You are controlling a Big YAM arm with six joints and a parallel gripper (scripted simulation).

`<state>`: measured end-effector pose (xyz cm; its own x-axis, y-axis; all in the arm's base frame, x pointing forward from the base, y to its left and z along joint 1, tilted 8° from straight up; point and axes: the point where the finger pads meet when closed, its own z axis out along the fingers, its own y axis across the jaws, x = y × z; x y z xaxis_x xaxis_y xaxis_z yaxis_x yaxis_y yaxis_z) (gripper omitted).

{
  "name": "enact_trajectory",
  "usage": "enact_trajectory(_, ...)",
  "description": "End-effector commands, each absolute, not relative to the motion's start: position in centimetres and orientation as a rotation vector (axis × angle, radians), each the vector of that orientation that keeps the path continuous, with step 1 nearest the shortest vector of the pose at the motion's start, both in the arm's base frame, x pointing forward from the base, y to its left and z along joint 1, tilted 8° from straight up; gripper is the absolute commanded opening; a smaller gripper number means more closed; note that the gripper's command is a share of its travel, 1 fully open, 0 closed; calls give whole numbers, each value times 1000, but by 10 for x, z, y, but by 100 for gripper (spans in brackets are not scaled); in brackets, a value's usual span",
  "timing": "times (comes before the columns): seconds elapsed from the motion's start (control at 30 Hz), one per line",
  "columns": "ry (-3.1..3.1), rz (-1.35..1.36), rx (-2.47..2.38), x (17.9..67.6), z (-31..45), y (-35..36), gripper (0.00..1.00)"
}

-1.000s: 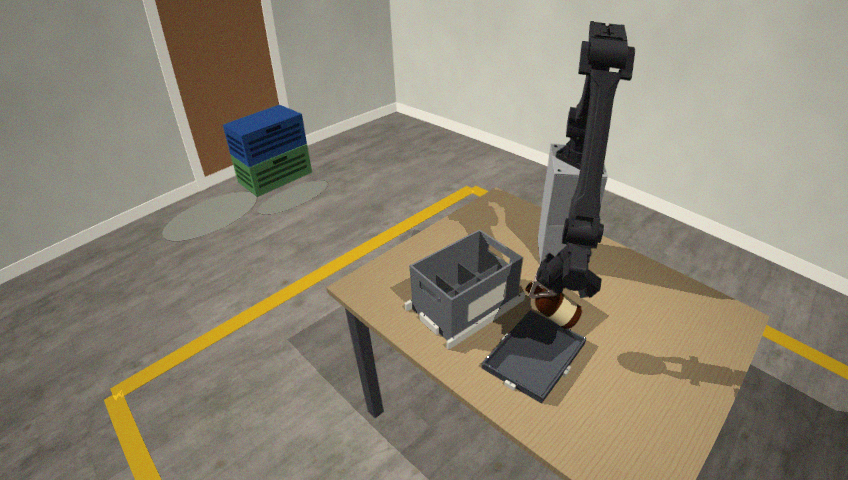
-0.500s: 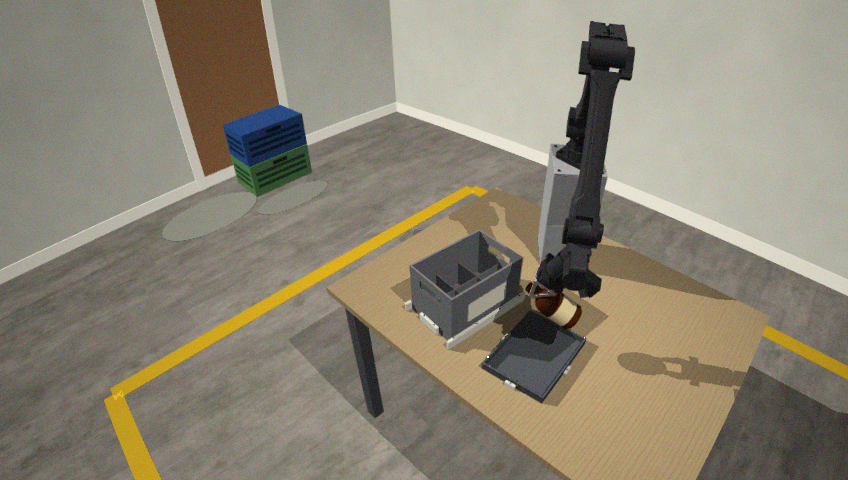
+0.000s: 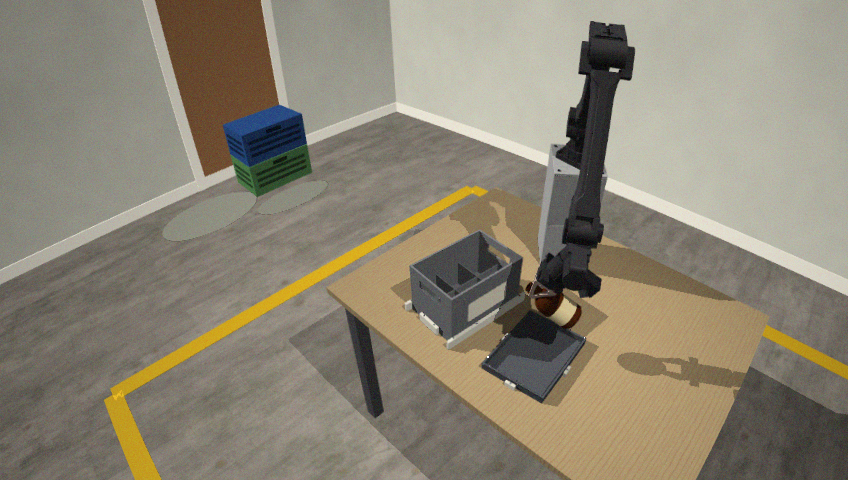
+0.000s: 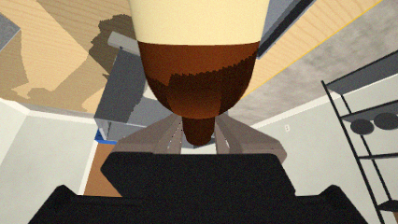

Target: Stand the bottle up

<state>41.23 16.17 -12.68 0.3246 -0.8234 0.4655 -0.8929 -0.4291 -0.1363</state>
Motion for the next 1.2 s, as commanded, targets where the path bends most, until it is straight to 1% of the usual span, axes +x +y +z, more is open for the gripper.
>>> enact_trajectory(0.0, -1600, 742, 2440, 421, -122, 174, 0)
enact_trajectory(0.23, -1608, 765, 2429, 424, -117, 173, 0)
enact_trajectory(0.33, -1582, 762, 2413, 419, -127, 172, 0)
enact_trajectory(0.47, -1589, 804, 2402, 423, -118, 175, 0)
enact_trajectory(0.6, -1563, 817, 2372, 418, -127, 172, 0)
enact_trajectory(0.7, -1574, 859, 2364, 423, -116, 175, 0)
enact_trajectory(0.87, -1546, 863, 2340, 418, -127, 172, 0)
enact_trajectory(1.0, -1557, 906, 2331, 423, -116, 176, 0)
enact_trajectory(1.17, -1537, 915, 2311, 420, -123, 173, 0)
